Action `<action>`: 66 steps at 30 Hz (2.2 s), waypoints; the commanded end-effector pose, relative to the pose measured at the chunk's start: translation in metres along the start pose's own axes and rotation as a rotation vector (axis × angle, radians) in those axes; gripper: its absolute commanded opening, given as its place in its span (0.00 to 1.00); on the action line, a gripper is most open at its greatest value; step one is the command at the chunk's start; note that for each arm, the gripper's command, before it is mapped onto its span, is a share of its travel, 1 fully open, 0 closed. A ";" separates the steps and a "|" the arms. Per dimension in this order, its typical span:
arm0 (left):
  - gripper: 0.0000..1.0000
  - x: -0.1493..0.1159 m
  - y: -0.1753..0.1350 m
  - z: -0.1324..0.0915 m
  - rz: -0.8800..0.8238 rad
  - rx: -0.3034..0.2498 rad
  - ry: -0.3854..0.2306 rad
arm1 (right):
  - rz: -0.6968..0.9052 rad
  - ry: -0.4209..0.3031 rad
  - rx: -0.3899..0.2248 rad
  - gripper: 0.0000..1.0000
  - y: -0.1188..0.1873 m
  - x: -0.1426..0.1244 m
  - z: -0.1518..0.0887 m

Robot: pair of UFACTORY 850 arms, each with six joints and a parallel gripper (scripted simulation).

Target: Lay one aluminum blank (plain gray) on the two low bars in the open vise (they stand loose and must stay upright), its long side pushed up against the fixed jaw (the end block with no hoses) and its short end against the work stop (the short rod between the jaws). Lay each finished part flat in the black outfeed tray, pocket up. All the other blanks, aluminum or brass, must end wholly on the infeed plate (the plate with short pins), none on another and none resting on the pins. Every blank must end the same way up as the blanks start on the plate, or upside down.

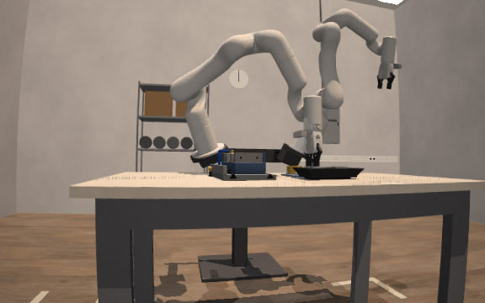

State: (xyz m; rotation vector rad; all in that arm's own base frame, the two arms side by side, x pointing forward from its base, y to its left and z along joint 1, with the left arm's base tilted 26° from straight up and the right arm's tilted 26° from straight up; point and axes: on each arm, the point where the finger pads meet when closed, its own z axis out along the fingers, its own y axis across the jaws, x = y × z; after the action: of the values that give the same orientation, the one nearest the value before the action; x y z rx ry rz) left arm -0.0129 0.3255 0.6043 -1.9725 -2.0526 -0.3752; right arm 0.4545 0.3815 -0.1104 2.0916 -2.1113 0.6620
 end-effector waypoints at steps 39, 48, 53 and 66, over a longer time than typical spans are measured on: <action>1.00 0.000 0.000 -0.001 0.000 0.000 0.002 | 0.000 -0.002 0.001 0.00 -0.001 -0.001 0.000; 1.00 0.000 0.000 -0.001 0.000 0.000 0.002 | 0.000 -0.002 0.001 0.00 -0.001 -0.001 0.000; 1.00 0.000 0.000 -0.001 0.000 0.000 0.002 | 0.000 -0.002 0.001 0.00 -0.001 -0.001 0.000; 1.00 0.000 0.000 -0.001 0.000 0.000 0.002 | 0.000 -0.002 0.001 0.00 -0.001 -0.001 -0.002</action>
State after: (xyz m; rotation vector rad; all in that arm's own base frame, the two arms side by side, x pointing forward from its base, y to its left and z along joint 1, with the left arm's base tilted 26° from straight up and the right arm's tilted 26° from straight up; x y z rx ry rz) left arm -0.0129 0.3255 0.6043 -1.9725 -2.0526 -0.3752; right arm 0.4546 0.3813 -0.1110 2.0916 -2.1112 0.6619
